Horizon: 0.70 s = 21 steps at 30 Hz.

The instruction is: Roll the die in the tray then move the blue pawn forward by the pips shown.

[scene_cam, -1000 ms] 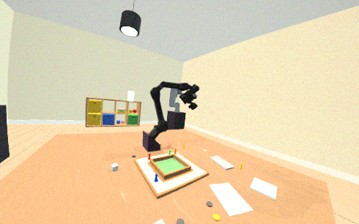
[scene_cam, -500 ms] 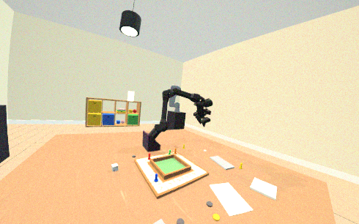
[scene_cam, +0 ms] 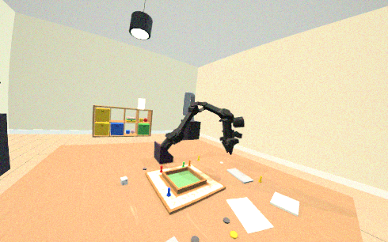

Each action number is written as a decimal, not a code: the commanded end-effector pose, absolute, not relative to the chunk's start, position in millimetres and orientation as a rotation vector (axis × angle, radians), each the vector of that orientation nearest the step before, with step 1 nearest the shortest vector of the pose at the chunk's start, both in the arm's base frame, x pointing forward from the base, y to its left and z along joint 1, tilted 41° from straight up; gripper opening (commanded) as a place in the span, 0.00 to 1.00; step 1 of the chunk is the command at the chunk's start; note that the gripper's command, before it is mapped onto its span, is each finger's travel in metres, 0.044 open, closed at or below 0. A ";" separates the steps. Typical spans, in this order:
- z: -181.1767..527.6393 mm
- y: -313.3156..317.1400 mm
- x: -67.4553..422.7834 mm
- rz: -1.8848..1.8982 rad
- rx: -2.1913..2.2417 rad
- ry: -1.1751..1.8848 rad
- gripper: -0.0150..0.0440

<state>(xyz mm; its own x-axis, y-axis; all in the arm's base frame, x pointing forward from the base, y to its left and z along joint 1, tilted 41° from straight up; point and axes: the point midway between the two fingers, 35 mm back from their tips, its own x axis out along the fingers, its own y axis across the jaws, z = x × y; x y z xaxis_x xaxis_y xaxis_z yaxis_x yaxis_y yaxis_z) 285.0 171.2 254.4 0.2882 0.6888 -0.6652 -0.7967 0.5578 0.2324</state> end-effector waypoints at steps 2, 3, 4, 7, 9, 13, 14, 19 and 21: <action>220.1 120.1 327.3 0.837 -0.123 0.875 0.72; 211.9 110.3 333.8 0.818 -0.123 0.893 0.72; 203.6 100.3 339.8 0.799 -0.123 0.911 0.72; 178.2 68.9 354.6 0.746 -0.119 0.968 0.72; 161.0 47.1 361.7 0.714 -0.112 1.005 0.72; 129.6 1.4 367.9 0.608 -0.057 1.093 0.72; 124.2 -5.9 368.4 0.597 -0.050 1.106 0.72; 87.1 -54.8 366.2 0.535 -0.005 1.188 0.72; 66.3 -79.8 361.5 0.521 0.015 1.227 0.72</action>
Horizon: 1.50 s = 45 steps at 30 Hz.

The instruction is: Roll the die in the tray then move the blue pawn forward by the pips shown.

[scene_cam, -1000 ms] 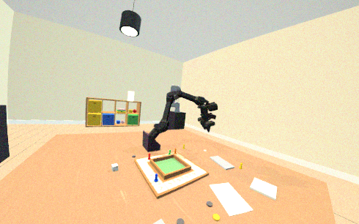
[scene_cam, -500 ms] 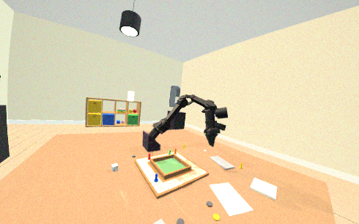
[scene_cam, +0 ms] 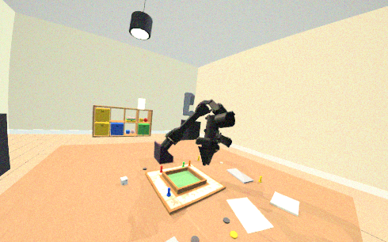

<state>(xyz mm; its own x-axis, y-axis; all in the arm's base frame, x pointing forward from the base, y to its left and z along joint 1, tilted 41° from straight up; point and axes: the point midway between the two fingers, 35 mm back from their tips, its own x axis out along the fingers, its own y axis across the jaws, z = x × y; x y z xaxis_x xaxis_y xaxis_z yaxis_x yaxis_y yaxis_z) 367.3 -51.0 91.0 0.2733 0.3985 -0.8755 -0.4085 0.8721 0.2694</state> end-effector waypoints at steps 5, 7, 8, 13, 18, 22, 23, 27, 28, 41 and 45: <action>4.7 -147.1 331.7 0.505 0.099 1.324 0.72; -19.7 -169.9 313.8 0.507 0.141 1.354 0.72; -31.7 -180.1 303.7 0.510 0.164 1.366 0.72; -78.9 -210.6 245.0 0.522 0.254 1.419 0.72; -122.7 -220.7 185.5 0.574 0.388 1.407 0.72; -141.4 -222.0 164.4 0.599 0.449 1.383 0.72; -141.4 -222.0 164.4 0.599 0.449 1.383 0.72; -155.1 -212.7 166.9 0.600 0.449 1.382 0.72; -155.1 -212.7 166.9 0.600 0.449 1.382 0.72; -172.6 -199.1 169.4 0.600 0.449 1.381 0.72; -177.7 -195.1 170.1 0.600 0.449 1.381 0.72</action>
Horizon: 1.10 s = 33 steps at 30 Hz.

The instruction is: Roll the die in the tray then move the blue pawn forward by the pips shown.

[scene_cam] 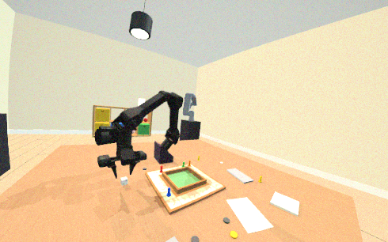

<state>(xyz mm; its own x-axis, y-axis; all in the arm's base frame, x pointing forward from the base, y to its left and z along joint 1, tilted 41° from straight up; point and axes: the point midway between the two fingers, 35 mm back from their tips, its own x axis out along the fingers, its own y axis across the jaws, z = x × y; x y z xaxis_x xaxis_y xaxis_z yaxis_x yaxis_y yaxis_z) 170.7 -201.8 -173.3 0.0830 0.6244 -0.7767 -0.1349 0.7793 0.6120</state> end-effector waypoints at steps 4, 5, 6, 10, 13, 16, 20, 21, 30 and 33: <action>-182.7 -191.0 170.7 0.600 0.449 1.381 0.72; -183.9 -190.0 170.9 0.600 0.449 1.381 0.72; -185.2 -189.0 171.0 0.600 0.449 1.381 0.72; -190.0 -184.8 171.5 0.601 0.449 1.381 0.72; -191.8 -183.3 171.7 0.601 0.449 1.380 0.72; -191.8 -183.3 171.7 0.601 0.449 1.380 0.59; -191.8 -183.3 171.7 0.601 0.449 1.380 0.44; -191.8 -183.3 171.7 0.601 0.449 1.380 0.43; -178.6 -197.8 170.7 0.599 0.448 1.381 0.25; -161.2 -214.9 168.3 0.598 0.447 1.383 0.25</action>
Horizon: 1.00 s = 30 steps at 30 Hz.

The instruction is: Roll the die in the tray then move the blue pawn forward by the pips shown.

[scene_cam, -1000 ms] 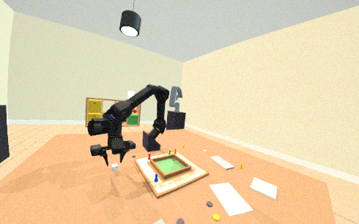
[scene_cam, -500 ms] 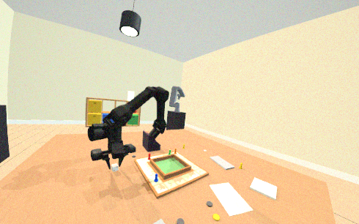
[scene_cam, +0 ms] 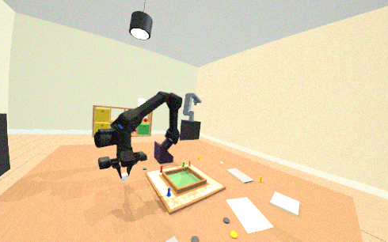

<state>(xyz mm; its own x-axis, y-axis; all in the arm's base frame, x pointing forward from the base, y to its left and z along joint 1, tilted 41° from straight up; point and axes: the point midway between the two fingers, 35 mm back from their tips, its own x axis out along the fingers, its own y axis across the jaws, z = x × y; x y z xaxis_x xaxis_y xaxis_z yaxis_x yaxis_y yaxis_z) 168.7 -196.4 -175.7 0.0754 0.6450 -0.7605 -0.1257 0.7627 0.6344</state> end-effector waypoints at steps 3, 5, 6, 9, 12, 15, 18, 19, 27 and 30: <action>-142.4 -231.0 164.4 0.597 0.447 1.384 0.25; -129.2 -241.1 161.2 0.597 0.447 1.384 0.25; -122.3 -245.9 159.3 0.597 0.447 1.384 0.25; -102.6 -258.6 153.4 0.598 0.448 1.385 0.25; -97.9 -261.4 151.9 0.598 0.448 1.385 0.25; -94.8 -258.7 156.6 0.570 0.477 1.400 0.25; -88.4 -253.1 165.8 0.513 0.535 1.427 0.25; -86.3 -251.1 168.8 0.494 0.554 1.436 0.25; -69.7 -233.4 191.6 0.339 0.709 1.496 0.25; -63.5 -226.1 199.6 0.281 0.768 1.515 0.25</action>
<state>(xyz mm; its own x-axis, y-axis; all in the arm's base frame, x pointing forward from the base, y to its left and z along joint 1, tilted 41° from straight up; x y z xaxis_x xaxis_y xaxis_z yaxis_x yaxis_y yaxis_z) 193.1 -234.5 -67.7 0.0776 0.6098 -0.7888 0.2277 0.7594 0.6095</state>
